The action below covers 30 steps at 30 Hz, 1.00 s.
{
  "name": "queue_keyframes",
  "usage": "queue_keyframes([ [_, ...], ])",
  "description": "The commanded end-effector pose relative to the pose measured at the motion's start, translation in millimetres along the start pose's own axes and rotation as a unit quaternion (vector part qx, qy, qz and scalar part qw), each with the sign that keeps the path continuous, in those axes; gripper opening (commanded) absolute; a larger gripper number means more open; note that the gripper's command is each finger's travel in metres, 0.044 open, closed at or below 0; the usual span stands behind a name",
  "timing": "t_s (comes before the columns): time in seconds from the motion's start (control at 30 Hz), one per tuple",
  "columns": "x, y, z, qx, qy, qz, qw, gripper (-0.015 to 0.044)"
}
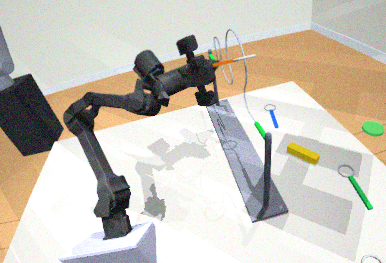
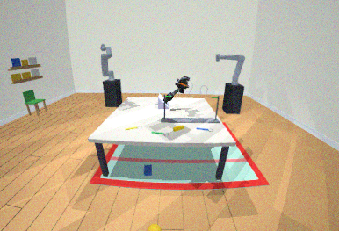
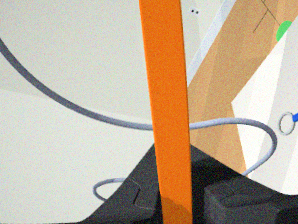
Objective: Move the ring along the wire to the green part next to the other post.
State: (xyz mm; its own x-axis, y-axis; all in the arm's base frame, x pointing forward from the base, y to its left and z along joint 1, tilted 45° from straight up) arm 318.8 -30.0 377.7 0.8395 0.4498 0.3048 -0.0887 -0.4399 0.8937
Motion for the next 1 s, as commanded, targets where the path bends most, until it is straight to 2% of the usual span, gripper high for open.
queue_keyframes([
  [0.0, -0.1, 0.2, 0.5, 0.020, -0.004, 0.012, 1.000, -0.0150],
  [0.97, 0.9, 5.8, -0.7, 0.180, -0.021, 0.102, 0.978, -0.0150],
])
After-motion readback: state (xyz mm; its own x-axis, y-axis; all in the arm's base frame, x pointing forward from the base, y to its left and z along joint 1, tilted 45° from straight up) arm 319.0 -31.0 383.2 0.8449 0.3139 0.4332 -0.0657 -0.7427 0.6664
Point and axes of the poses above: the point midway between the two fingers, 35 mm back from their tips, its own x axis out along the fingers, its own y axis across the jaws, z = x × y, the point moved 4 cm from there along -x, back along the fingers, and after that the axes turned 2 degrees about x, right-handed, at the moved point
